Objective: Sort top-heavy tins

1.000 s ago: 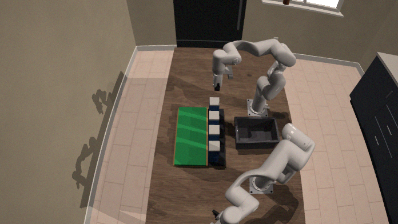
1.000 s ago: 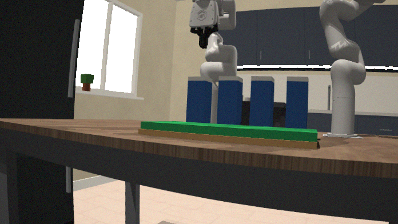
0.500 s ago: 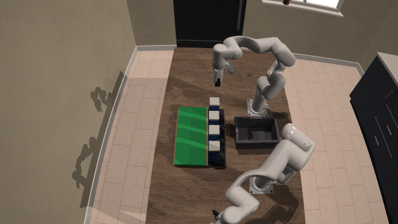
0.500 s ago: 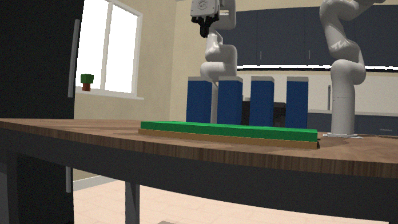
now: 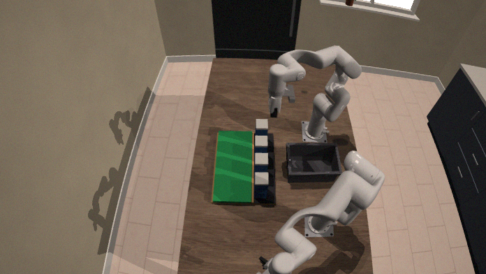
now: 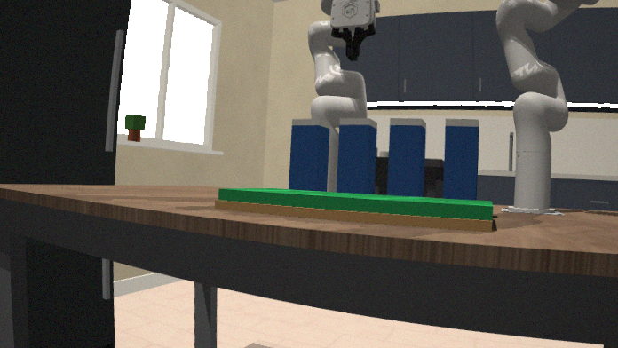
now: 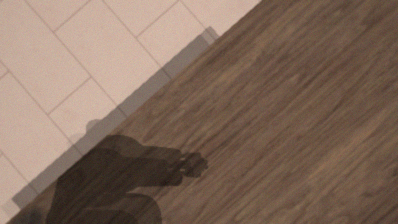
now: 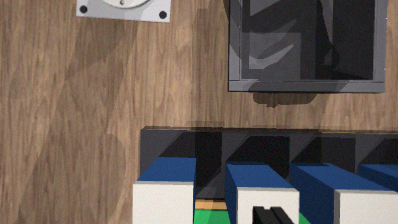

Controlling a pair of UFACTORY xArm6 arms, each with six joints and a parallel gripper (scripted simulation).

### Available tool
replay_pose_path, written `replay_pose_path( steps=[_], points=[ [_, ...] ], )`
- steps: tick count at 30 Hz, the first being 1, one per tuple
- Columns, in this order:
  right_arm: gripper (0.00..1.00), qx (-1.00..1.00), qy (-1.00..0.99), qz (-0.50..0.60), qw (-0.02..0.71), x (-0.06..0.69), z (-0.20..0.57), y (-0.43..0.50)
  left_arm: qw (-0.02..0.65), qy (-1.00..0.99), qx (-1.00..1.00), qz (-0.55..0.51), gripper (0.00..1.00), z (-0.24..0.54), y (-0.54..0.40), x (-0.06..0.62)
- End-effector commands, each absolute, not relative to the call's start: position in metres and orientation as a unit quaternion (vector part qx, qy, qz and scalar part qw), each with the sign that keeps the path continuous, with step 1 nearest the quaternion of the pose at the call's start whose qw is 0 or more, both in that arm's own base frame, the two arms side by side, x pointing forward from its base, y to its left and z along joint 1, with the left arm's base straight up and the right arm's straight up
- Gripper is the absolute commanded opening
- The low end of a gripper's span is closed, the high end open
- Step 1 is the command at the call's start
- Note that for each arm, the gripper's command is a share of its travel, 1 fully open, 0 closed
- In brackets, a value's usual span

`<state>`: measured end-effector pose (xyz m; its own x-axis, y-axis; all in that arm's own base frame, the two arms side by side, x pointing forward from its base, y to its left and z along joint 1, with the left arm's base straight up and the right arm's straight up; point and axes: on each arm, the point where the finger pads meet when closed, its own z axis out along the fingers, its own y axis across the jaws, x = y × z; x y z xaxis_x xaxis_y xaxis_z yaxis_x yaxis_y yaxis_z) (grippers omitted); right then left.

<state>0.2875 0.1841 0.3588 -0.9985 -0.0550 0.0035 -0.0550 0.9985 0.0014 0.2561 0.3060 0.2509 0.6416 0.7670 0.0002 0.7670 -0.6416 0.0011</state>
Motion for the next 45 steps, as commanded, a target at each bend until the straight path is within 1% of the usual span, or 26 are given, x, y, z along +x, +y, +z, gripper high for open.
replay_pose_path(
  steps=[1, 17, 45],
  points=[
    [0.0, 0.026, -1.0, 0.001, -0.001, 0.277, 0.36, 0.208, 0.0, 0.423, 0.906, 0.002, 1.0, 0.252, 0.307, 0.257],
    [0.0, 0.025, -1.0, 0.0, -0.001, 0.271, 0.358, 0.221, 0.0, 0.423, 0.906, 0.002, 1.0, 0.252, 0.307, 0.257],
    [0.0, 0.026, -1.0, 0.0, -0.001, 0.271, 0.257, 0.221, 0.0, 0.423, 0.906, 0.002, 1.0, 0.252, 0.307, 0.257]
  ],
)
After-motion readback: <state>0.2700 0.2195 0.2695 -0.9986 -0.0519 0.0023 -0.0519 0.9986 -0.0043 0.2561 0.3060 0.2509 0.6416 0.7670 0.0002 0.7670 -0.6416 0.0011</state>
